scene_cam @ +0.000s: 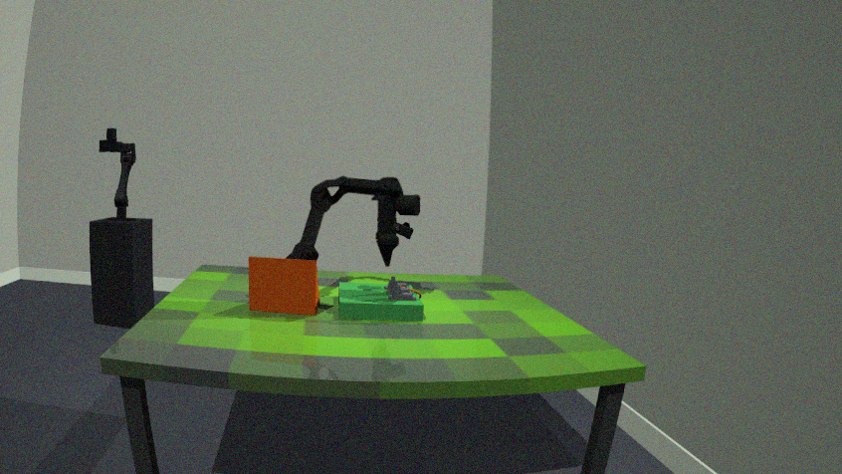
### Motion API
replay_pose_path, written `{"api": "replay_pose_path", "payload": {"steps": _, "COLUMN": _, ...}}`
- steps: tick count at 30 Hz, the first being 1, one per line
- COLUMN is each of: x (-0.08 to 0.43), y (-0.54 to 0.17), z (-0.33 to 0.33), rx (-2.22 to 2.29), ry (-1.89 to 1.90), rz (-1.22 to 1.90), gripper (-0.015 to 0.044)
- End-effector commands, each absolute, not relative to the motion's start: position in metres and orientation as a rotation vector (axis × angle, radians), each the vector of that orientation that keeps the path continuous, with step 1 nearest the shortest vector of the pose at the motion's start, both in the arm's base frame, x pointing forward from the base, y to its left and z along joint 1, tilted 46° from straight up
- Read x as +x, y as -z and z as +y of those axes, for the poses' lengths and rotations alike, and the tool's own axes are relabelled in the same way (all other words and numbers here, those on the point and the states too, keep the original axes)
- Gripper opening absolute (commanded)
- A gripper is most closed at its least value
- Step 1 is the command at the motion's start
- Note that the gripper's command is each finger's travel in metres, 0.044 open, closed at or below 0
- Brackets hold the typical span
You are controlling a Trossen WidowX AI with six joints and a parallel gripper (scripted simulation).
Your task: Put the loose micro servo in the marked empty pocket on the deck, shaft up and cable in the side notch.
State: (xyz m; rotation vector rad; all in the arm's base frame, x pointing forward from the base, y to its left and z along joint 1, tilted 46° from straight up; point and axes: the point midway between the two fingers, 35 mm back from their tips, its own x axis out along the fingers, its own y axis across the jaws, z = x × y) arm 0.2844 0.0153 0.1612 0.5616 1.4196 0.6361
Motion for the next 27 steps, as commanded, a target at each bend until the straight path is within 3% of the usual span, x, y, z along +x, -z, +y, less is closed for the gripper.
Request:
{"api": "replay_pose_path", "payload": {"steps": 1, "x": 0.234, "y": -0.177, "z": -0.005, "rx": 0.574, "ry": -0.578, "rz": 1.389, "gripper": 0.0440}}
{"api": "replay_pose_path", "payload": {"steps": 27, "x": 0.227, "y": -0.209, "z": -0.032, "rx": 0.542, "ry": -0.436, "rz": 1.261, "gripper": 0.0440}}
